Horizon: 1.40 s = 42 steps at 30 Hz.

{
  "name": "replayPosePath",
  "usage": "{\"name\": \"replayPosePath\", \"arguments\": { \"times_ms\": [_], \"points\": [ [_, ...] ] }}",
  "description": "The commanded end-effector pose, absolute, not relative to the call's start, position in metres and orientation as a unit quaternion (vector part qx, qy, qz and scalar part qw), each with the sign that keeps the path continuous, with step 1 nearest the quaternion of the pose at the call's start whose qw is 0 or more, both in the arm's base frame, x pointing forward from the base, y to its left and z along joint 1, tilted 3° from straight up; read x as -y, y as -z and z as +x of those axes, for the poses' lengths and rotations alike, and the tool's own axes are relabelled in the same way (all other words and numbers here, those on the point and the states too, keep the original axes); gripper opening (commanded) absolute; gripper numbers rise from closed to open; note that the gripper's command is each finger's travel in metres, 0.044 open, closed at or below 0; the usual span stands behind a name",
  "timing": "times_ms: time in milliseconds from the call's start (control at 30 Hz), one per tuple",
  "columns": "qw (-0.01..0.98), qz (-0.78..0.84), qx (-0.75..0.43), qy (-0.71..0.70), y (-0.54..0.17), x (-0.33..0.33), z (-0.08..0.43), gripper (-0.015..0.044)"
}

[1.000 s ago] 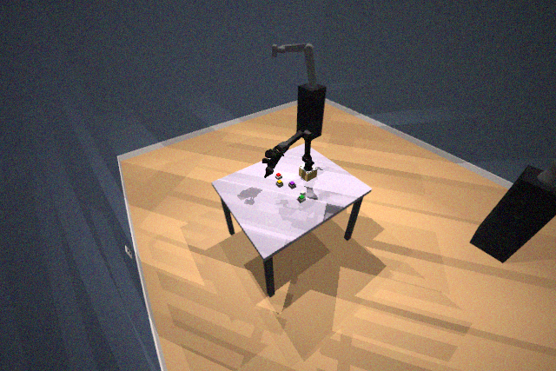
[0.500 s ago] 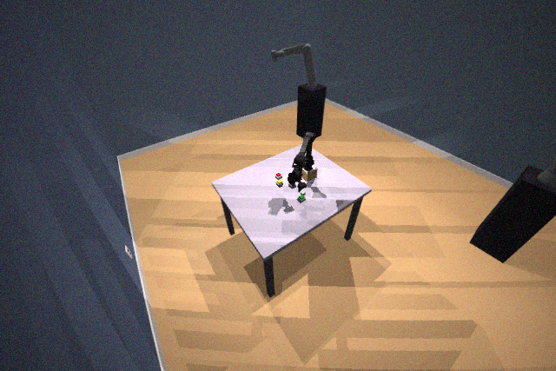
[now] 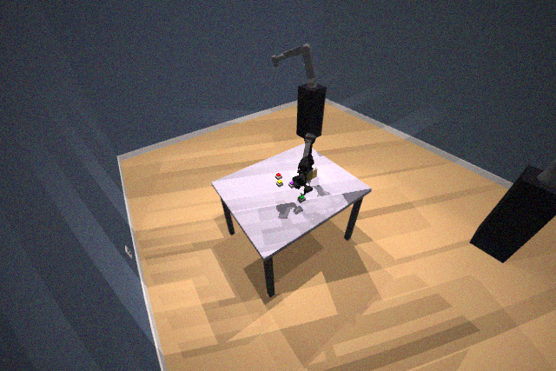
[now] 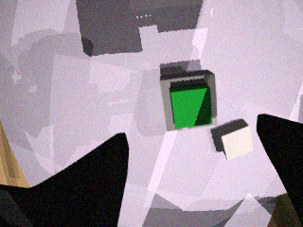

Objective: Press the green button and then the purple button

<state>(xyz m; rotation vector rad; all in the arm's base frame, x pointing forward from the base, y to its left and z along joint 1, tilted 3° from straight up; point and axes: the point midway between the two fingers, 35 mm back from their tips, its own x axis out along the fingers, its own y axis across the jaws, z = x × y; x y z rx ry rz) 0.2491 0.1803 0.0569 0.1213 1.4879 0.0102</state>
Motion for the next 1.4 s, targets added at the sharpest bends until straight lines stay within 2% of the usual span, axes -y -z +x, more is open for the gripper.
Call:
{"name": "replayPosePath", "arguments": {
  "times_ms": [0,233,267,1367],
  "points": [
    [0.724,0.047,-0.689,0.000,-0.022,-0.178,0.242,0.0216],
    [0.724,0.047,-0.689,0.000,-0.022,-0.178,0.242,0.0032],
    [0.724,0.047,-0.689,0.000,-0.022,-0.178,0.242,0.0020],
    [0.724,0.047,-0.689,0.000,0.012,-0.180,0.243,0.0020]
  ]
}}
